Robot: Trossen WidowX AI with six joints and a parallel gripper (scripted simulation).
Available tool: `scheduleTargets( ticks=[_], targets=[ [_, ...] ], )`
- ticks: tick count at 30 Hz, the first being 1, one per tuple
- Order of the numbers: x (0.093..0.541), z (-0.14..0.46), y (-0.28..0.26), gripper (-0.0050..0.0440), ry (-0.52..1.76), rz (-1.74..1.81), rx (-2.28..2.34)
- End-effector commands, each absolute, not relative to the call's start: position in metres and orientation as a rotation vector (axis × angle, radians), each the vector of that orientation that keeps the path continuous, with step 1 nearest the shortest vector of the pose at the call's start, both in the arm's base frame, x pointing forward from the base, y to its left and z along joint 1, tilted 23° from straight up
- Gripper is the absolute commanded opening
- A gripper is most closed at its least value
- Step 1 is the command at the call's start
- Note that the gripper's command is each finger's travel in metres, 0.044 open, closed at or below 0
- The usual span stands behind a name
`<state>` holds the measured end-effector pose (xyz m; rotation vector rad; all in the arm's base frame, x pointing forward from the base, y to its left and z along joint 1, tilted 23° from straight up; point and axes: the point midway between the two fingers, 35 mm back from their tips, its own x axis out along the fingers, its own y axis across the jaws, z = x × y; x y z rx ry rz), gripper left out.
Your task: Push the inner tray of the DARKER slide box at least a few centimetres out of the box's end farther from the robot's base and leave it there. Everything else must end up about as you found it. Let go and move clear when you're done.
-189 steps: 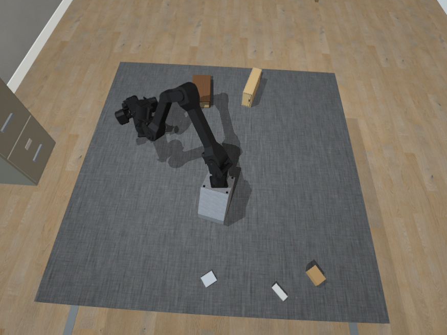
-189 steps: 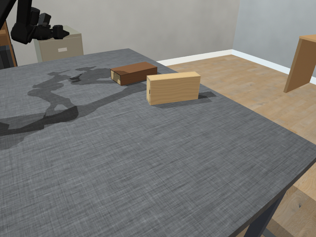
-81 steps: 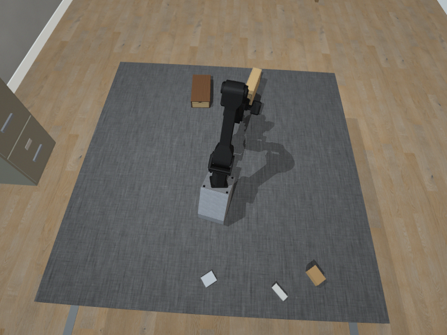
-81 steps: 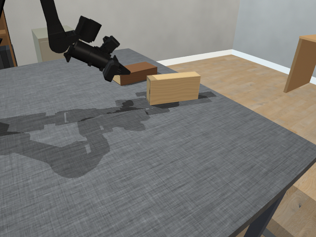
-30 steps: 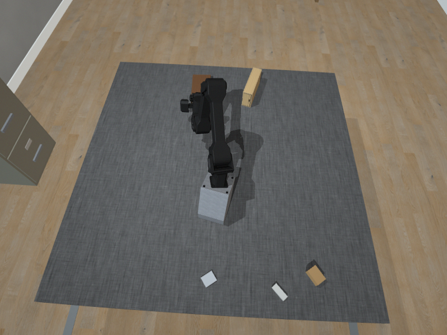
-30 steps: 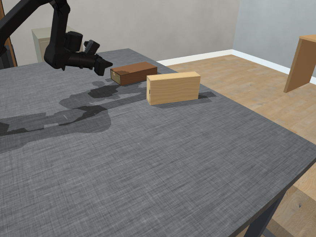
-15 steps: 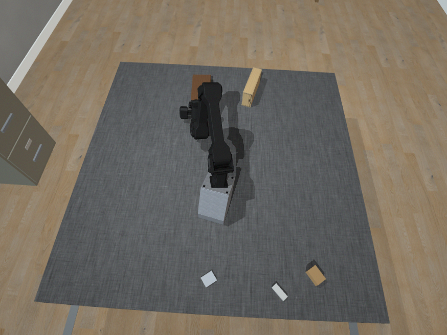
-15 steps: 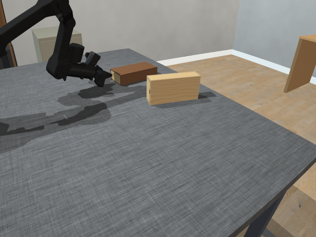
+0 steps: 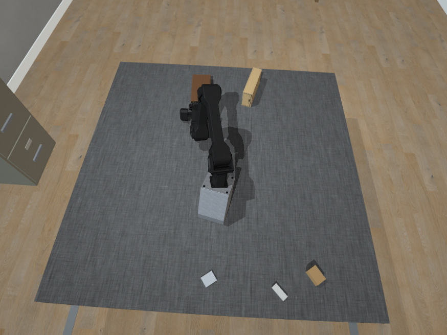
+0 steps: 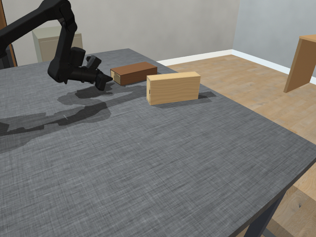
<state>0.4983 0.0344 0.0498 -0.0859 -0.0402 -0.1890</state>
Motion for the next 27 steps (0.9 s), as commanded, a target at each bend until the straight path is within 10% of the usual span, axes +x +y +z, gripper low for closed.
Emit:
scheduleTargets(
  ticks=[1,27],
  targets=[
    [0.501,0.052,0.034,-0.0050,-0.050,-0.186,-0.082],
    [0.520,0.059,0.032,-0.0050,-0.097,-0.185,-0.091]
  ],
)
